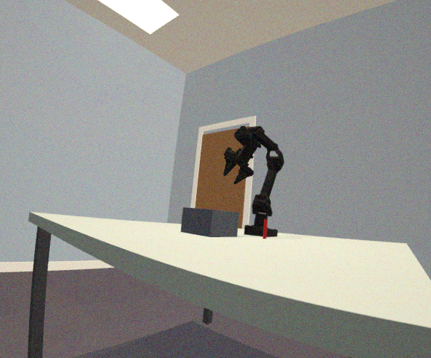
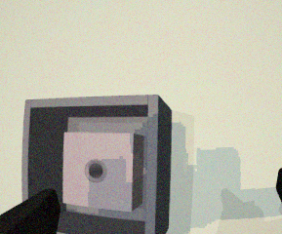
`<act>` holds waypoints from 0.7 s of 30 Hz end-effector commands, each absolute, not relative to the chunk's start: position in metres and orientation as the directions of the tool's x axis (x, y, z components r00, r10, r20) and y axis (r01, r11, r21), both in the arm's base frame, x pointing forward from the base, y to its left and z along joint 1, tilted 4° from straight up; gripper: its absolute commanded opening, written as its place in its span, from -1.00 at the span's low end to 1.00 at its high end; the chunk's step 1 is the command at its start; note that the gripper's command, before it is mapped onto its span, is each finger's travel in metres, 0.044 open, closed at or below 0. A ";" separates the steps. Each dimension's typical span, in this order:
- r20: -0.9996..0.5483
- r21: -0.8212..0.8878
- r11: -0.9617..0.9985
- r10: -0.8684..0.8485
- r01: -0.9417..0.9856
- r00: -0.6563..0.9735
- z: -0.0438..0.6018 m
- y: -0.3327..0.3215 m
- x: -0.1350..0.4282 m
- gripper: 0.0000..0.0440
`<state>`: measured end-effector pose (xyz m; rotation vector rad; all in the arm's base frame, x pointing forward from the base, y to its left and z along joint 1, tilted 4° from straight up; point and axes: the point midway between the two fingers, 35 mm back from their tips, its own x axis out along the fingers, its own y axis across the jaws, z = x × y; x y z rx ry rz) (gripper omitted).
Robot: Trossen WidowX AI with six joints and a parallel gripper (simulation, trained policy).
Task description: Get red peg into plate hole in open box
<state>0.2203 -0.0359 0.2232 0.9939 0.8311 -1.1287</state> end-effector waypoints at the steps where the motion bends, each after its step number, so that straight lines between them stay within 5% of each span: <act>1: -0.933 0.183 0.167 -0.280 0.969 0.224 0.208 -0.013 0.214 1.00; 21: -0.987 0.025 0.397 -0.133 0.917 0.085 0.110 0.084 0.178 1.00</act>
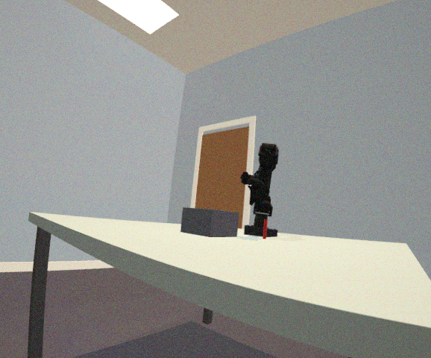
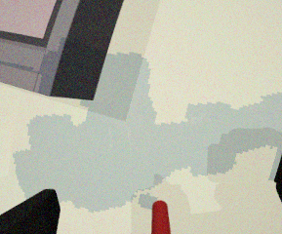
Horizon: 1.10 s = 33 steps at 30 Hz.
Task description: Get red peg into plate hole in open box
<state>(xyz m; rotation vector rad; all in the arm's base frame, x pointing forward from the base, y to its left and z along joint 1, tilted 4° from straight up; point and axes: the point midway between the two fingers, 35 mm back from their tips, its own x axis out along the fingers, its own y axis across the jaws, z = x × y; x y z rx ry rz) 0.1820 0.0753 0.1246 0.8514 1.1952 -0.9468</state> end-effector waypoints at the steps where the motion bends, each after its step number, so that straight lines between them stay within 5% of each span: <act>1: -0.988 0.026 0.408 -0.128 0.913 0.085 0.106 0.088 0.177 1.00; 19: -0.989 0.129 0.482 -0.006 0.867 0.150 0.027 0.124 0.176 0.94; 33: -0.994 0.106 0.486 0.067 0.867 0.084 0.019 0.131 0.172 -0.64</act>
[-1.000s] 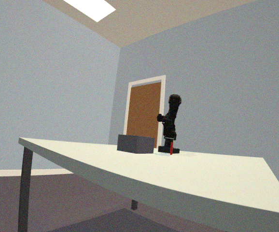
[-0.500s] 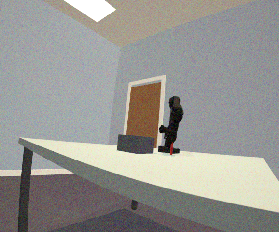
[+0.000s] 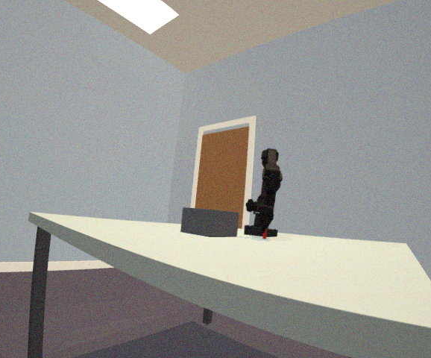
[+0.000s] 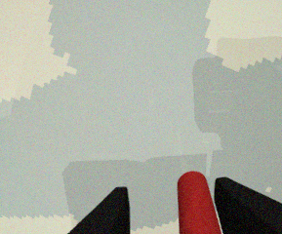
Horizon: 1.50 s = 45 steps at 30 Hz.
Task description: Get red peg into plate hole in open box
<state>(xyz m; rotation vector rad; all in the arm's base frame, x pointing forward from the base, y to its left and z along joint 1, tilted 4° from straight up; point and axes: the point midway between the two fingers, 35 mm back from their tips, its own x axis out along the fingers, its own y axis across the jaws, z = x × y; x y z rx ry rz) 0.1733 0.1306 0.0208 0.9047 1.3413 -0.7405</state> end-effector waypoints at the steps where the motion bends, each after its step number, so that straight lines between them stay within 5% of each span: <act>1: -0.994 0.103 0.487 0.072 0.868 0.077 0.018 0.131 0.172 -0.74; 4: -0.995 0.095 0.486 0.083 0.869 0.062 0.018 0.130 0.172 -1.00; 45: -0.944 0.203 0.519 -0.120 0.830 0.306 0.126 0.032 0.291 -1.00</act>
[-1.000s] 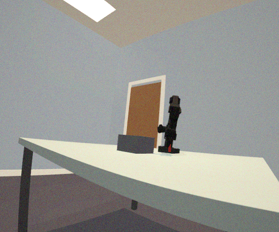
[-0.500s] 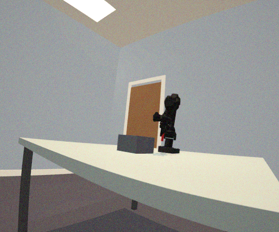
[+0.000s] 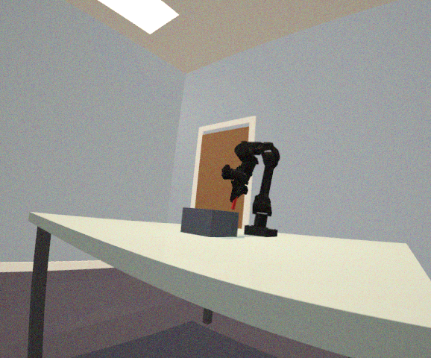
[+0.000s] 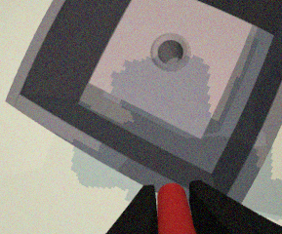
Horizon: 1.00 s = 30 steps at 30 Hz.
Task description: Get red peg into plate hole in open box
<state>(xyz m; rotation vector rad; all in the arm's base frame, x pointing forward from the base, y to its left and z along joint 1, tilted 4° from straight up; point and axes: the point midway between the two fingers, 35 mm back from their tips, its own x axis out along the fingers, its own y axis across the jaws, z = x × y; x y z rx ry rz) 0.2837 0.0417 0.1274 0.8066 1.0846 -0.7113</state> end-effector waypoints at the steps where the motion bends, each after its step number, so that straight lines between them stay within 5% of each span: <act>1: -0.944 0.203 0.514 -0.123 0.833 0.306 0.126 0.029 0.293 -1.00; 27: -0.969 0.151 0.438 -0.113 0.886 0.221 0.080 -0.029 0.329 -0.95; 30: -0.973 0.134 0.446 -0.111 0.885 0.203 0.071 -0.031 0.331 -0.76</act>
